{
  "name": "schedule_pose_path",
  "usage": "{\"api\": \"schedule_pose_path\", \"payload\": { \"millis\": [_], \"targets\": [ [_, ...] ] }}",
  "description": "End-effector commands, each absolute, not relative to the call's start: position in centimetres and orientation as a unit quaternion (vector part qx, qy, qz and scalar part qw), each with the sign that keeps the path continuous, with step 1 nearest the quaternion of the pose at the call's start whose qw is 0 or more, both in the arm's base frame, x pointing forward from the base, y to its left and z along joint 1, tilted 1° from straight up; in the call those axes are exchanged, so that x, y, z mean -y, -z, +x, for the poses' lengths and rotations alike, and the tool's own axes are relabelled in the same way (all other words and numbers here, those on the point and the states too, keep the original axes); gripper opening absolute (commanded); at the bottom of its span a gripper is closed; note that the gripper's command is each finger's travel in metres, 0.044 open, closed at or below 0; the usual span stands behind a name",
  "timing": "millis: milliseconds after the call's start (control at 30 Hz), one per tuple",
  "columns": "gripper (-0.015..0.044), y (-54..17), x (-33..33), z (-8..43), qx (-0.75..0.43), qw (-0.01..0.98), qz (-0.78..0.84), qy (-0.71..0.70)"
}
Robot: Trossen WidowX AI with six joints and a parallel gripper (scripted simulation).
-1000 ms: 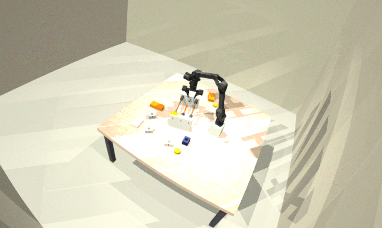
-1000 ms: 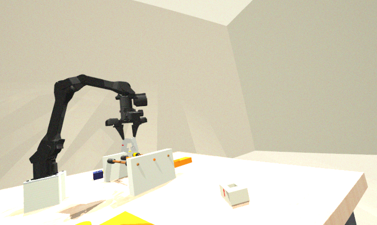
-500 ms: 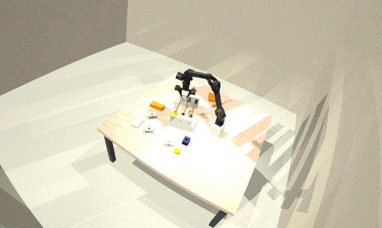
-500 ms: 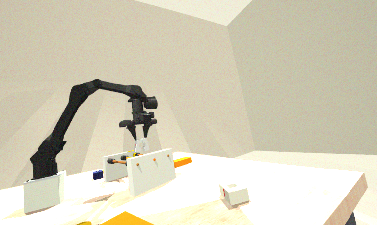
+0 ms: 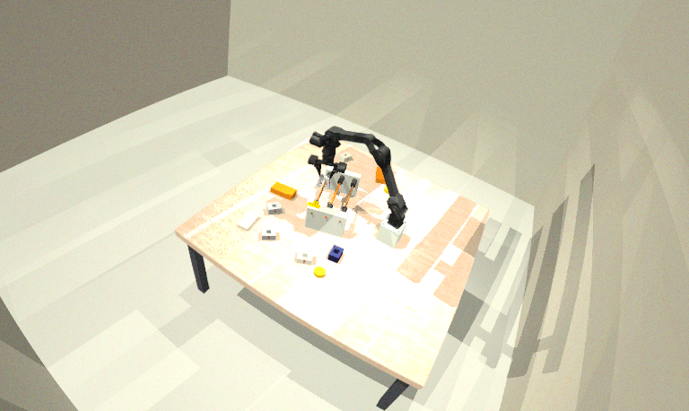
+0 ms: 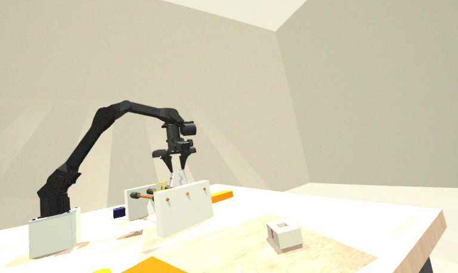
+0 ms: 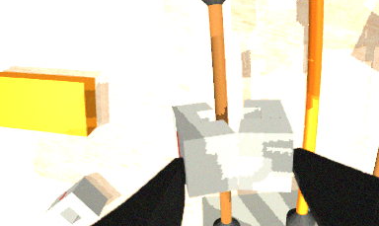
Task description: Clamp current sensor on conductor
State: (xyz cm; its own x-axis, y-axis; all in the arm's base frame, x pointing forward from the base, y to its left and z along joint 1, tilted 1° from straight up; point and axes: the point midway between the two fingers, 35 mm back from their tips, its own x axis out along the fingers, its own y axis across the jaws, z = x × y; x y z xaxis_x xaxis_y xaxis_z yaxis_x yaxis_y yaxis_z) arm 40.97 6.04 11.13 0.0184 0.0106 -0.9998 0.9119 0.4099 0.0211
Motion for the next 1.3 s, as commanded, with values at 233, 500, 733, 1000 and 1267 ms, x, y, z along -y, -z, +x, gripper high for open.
{"api": "schedule_pose_path", "payload": {
  "millis": [233,500,733,1000,1267],
  "targets": [
    [0.0000,-9.3,-6.2,41.1,-0.589,0.596,0.392,0.379],
    [0.0000,-8.0,-6.2,41.1,-0.589,0.596,0.392,0.379],
    [0.0000,-6.8,-6.2,41.1,-0.589,0.596,0.392,0.379],
    [0.0000,-6.9,-6.2,41.1,-0.591,0.597,0.390,0.378],
    [0.0000,-6.9,-6.2,41.1,-0.591,0.597,0.390,0.378]
  ]
}}
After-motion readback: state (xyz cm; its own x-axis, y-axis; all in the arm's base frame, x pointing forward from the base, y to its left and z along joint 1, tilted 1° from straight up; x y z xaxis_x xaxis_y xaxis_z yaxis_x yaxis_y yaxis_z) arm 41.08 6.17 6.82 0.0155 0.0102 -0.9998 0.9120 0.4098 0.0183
